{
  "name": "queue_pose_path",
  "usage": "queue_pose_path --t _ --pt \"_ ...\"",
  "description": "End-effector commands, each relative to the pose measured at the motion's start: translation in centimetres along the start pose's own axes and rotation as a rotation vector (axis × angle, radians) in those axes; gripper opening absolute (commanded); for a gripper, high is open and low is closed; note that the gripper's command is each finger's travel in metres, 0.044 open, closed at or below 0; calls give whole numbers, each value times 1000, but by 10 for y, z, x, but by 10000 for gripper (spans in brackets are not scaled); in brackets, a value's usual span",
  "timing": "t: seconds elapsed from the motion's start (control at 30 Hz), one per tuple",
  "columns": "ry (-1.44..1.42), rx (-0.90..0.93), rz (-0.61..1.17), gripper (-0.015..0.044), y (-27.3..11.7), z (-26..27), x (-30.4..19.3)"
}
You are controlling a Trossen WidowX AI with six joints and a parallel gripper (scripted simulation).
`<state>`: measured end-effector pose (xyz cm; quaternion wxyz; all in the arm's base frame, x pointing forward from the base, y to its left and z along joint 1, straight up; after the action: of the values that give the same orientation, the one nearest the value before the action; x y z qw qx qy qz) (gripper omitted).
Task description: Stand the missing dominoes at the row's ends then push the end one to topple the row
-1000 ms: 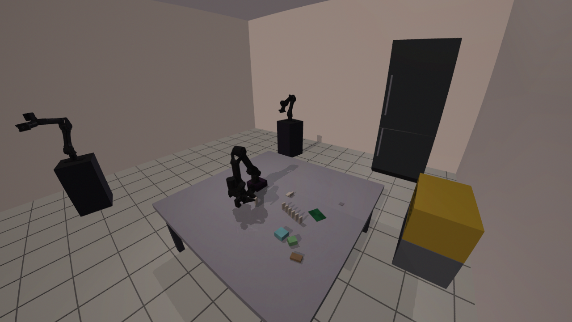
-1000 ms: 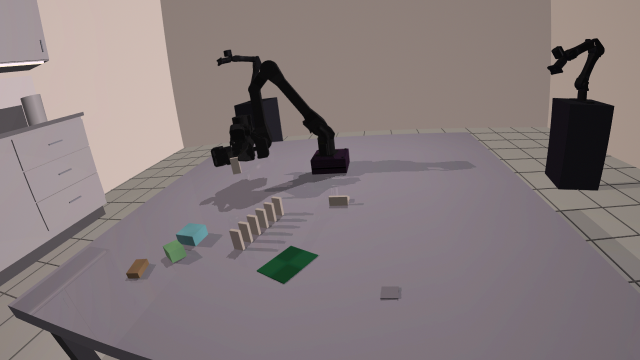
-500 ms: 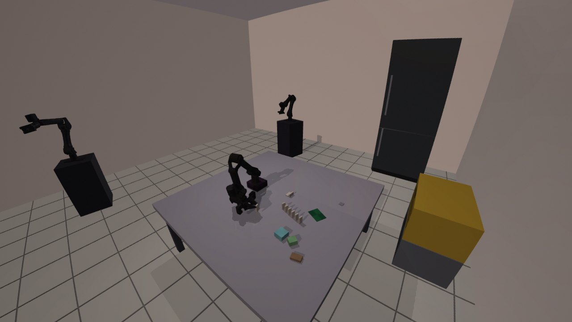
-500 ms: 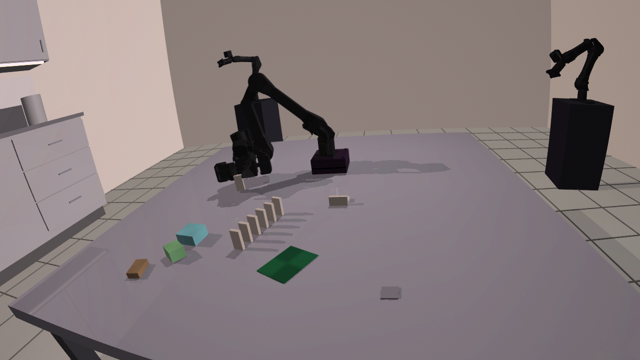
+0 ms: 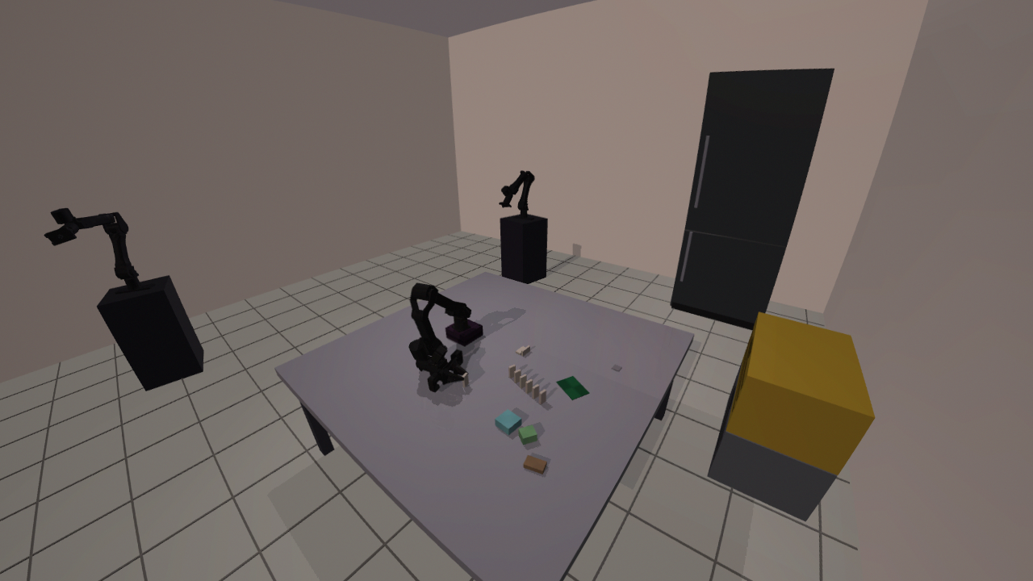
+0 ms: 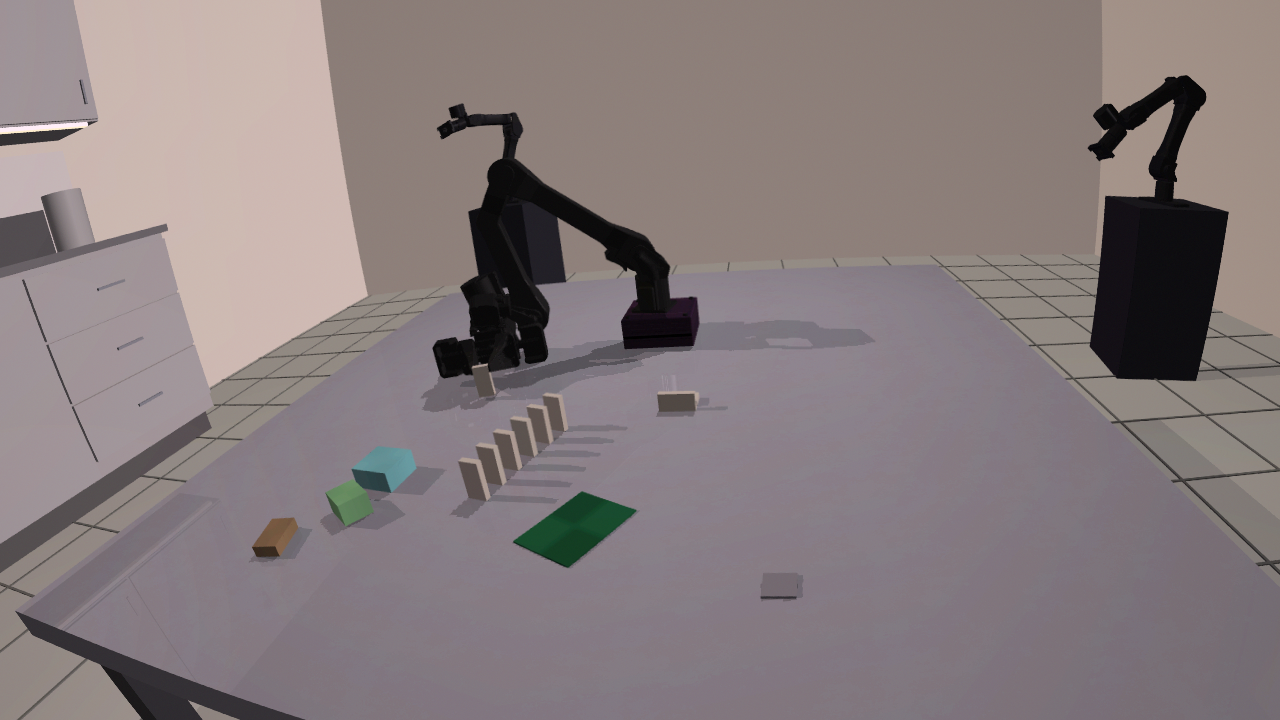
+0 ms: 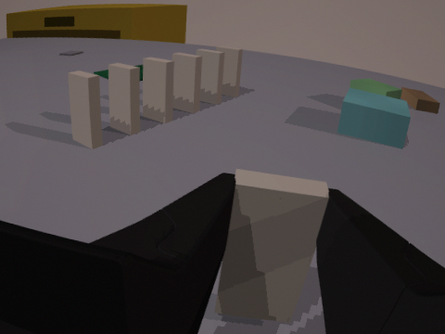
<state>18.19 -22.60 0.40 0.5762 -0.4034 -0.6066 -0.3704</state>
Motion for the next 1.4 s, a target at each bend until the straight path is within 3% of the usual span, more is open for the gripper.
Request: queue_pose_path --t 0.0,0.4,0.73,0.93,1.13,1.37 --pt "-9 -2 1 133 0 0 -1" --pt "-9 -2 1 440 0 0 -1" --pt "-2 0 0 440 -1 -3 48" --pt "23 -47 37 440 10 -17 50" --pt "106 -189 281 440 56 -59 59" --pt "101 -234 685 440 99 -71 87"
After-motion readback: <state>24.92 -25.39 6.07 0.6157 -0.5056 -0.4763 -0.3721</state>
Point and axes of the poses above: the point midway between the two fingers, 35 mm back from their tips, its own y axis out along the fingers, its own z axis across the jaws, x = y × z, the point moved 9 cm from there along -y, back along the fingers, and after that the axes turned 5 degrees about -y, right-handed, at the moved point
